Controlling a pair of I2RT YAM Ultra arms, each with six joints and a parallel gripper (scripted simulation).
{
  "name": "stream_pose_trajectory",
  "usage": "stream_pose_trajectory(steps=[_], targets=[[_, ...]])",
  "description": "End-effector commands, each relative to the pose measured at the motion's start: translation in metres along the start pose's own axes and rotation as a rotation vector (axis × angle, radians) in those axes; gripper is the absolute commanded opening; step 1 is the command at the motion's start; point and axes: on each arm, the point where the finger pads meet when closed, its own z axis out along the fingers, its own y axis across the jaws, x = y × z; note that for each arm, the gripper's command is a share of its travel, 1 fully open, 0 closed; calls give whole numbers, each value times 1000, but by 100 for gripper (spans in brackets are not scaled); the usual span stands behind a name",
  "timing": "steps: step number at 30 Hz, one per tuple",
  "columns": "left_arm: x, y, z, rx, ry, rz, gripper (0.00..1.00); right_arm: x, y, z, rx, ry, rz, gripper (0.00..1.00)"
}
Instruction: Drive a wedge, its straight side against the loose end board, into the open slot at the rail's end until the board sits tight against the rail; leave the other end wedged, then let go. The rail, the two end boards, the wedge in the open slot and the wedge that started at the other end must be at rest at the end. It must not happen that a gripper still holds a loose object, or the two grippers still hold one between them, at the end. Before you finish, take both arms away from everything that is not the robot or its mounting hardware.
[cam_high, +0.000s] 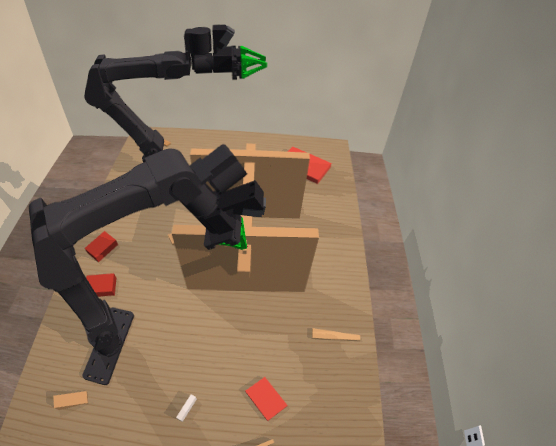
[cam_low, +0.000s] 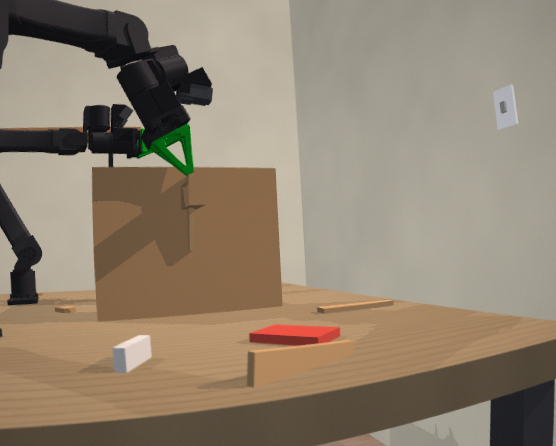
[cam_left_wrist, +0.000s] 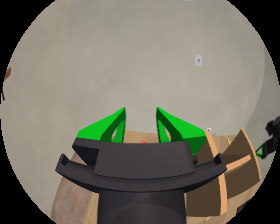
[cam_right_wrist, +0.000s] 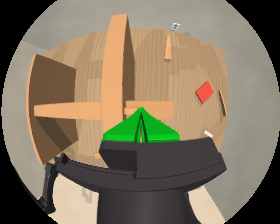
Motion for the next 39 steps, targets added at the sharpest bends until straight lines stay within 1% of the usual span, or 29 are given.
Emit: stream_pose_trajectory(steps=[1,3,6,7,17,23,24,26,28,36,39], targets=[[-28,-1,-10,7,-65,3,42,23,-2,20,31,100,-32,0],[-28,-1,-10,7,-65,3,42,30,-3,24,41,129,-39,0],[-28,-1,-10,7,-65,3,42,28,-4,21,35,122,-33,0],[-28,-1,-10,7,-65,3,42,35,-4,27,48,153,-43,0],[-28,-1,-10,7,-65,3,42,61,-14,41,84,275,-62,0],[-28,-1,-10,7,-65,3,42,71,-16,41,81,285,-65,0],[-28,-1,-10,7,-65,3,42,74,-18,45,85,284,-62,0],[-28,-1,-10,7,-65,3,42,71,-17,41,81,281,-61,0],[-28,-1,-10,7,-65,3,42,74,-18,45,83,281,-61,0],[-28,-1,-10,7,-65,3,42,72,-17,41,77,271,-59,0],[-28,-1,-10,7,-65,3,42,74,-18,45,78,268,-58,0]])
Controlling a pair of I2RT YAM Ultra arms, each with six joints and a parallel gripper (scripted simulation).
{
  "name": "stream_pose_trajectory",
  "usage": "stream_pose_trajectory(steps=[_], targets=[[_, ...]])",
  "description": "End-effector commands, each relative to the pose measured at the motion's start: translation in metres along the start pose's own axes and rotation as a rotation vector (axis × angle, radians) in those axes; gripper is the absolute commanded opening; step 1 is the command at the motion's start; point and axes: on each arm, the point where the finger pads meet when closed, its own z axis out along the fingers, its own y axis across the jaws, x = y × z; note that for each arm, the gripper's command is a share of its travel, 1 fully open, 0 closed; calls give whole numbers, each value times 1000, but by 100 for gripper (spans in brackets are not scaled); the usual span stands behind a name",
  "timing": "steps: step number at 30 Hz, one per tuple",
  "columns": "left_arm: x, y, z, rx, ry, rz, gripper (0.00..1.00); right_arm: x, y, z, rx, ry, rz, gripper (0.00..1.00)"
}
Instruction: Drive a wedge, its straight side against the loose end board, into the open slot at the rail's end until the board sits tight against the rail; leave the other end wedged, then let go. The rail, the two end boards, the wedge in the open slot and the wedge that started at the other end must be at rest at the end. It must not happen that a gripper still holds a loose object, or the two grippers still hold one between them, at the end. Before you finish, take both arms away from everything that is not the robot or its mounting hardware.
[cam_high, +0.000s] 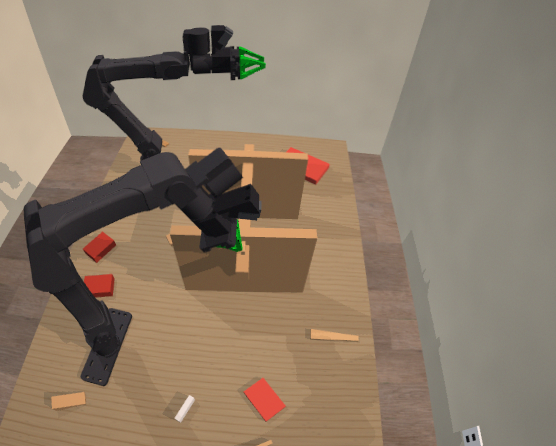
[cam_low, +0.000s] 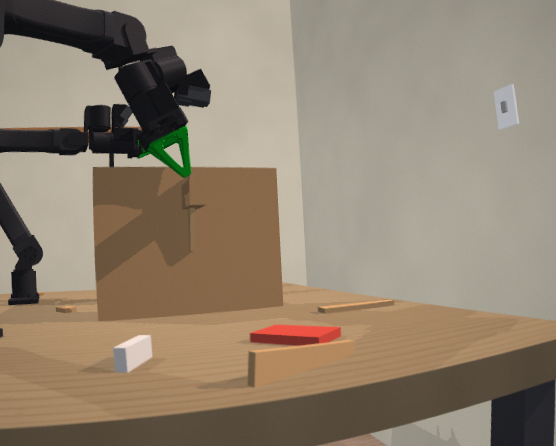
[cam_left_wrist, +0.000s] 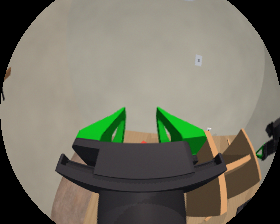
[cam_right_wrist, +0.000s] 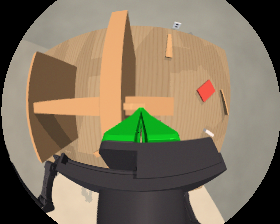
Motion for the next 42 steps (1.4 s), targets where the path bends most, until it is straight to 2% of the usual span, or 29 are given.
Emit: stream_pose_trajectory(steps=[1,19,20,23,25,28,29,35,42], targets=[[-28,-1,-10,7,-65,3,42,64,-16,41,89,259,-58,0],[-28,-1,-10,7,-65,3,42,67,-18,46,86,245,-53,0],[-28,-1,-10,7,-65,3,42,-11,3,-18,-31,-78,7,0],[-28,-1,-10,7,-65,3,42,-7,0,3,1,-29,6,0],[-28,-1,-10,7,-65,3,42,-9,-3,-15,-18,-64,13,0],[-28,-1,-10,7,-65,3,42,-8,-2,-9,-10,-49,9,0],[-28,-1,-10,7,-65,3,42,-9,1,-25,-31,-74,16,0],[-28,-1,-10,7,-65,3,42,-7,0,-32,-21,-58,14,0],[-28,-1,-10,7,-65,3,42,-7,-1,-60,-28,-70,18,0]])
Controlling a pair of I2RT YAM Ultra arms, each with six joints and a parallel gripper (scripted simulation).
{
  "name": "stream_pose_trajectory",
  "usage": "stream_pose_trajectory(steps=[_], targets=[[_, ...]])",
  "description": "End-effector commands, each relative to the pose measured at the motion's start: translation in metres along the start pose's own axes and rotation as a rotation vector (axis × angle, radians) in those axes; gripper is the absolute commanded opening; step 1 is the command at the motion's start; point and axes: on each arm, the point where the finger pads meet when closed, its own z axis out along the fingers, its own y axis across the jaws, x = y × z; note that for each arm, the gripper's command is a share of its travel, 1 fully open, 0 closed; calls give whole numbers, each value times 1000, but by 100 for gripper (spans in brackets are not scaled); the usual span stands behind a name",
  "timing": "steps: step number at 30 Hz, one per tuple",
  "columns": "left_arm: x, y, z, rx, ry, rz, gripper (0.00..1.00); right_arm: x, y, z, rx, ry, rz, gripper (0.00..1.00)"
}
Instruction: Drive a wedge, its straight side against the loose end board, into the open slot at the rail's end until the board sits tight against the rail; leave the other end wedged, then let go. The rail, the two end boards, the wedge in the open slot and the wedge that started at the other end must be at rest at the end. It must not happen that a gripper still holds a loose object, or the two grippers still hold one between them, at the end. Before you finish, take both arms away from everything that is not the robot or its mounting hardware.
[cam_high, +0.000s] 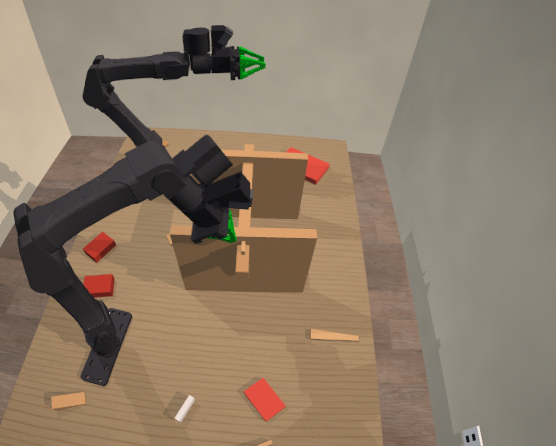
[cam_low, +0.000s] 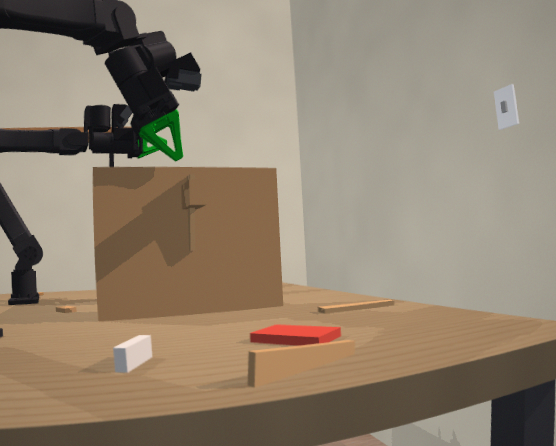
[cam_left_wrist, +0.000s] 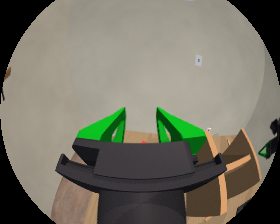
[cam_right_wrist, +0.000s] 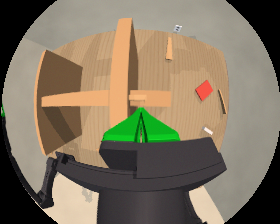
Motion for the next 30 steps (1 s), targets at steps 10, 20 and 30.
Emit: stream_pose_trajectory(steps=[10,20,30], targets=[[-28,-1,-10,7,-65,3,42,-6,-3,-44,1,-33,18,0],[-28,-1,-10,7,-65,3,42,-5,-2,-62,1,-29,14,0],[-28,-1,-10,7,-65,3,42,-7,-3,-57,12,-21,20,0]])
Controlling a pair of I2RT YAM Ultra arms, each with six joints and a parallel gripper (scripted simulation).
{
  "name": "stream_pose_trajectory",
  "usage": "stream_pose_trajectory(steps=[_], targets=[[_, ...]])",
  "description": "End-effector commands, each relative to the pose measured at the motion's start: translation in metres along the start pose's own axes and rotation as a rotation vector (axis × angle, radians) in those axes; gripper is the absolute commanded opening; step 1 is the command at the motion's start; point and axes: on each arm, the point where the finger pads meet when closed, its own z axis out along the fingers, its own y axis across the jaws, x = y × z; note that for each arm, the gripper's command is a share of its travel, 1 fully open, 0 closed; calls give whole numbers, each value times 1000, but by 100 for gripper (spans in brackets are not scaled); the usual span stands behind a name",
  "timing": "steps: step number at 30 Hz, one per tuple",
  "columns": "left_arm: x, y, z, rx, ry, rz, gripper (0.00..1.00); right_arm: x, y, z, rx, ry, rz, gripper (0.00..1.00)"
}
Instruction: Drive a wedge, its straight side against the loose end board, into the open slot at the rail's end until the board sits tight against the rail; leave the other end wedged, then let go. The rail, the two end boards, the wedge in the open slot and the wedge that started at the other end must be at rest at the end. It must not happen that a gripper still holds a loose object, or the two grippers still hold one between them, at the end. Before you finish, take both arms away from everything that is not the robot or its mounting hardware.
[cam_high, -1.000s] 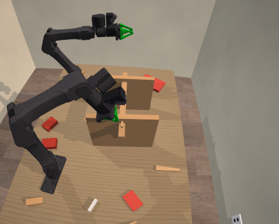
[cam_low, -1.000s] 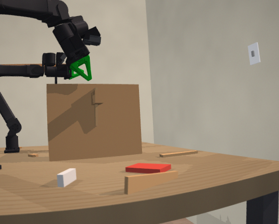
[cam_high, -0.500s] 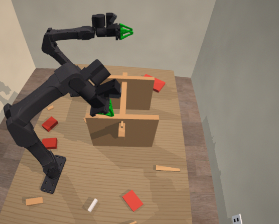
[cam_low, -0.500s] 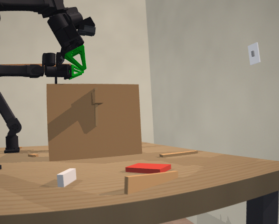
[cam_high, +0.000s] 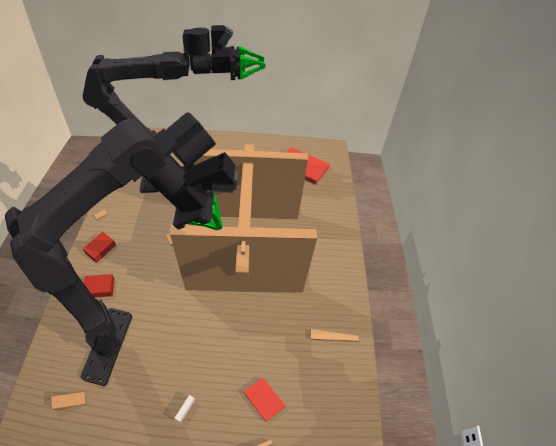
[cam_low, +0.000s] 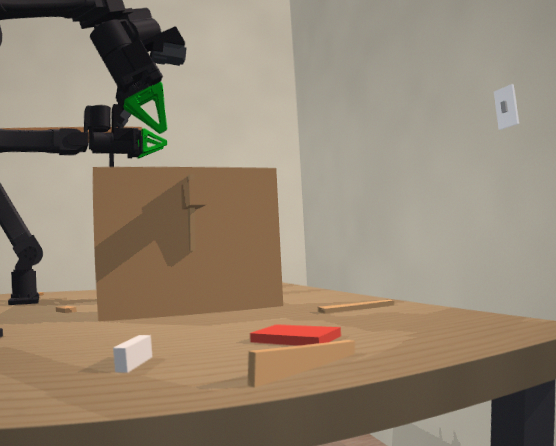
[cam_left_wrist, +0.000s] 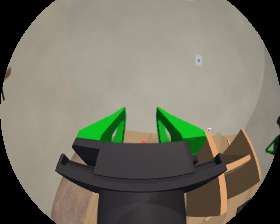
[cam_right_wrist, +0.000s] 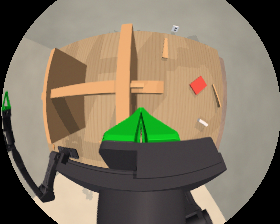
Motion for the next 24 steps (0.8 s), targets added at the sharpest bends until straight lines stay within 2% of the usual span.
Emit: stream_pose_trajectory(steps=[1,4,10,13,20,24], targets=[[-28,-1,-10,7,-65,3,42,-8,-1,-4,6,-22,15,0],[-26,-1,-9,3,-59,2,42,-19,-5,-3,-38,-88,23,0],[-23,-2,-5,-2,-50,1,42,-65,-18,-1,-123,-289,52,0],[-21,-3,-3,2,-46,1,42,-71,-23,-1,-126,-317,57,0],[-12,1,5,-11,-23,0,42,-103,-63,-5,-122,-516,89,0],[-19,0,-1,-7,-44,0,42,-117,-88,-12,-105,-634,91,0]])
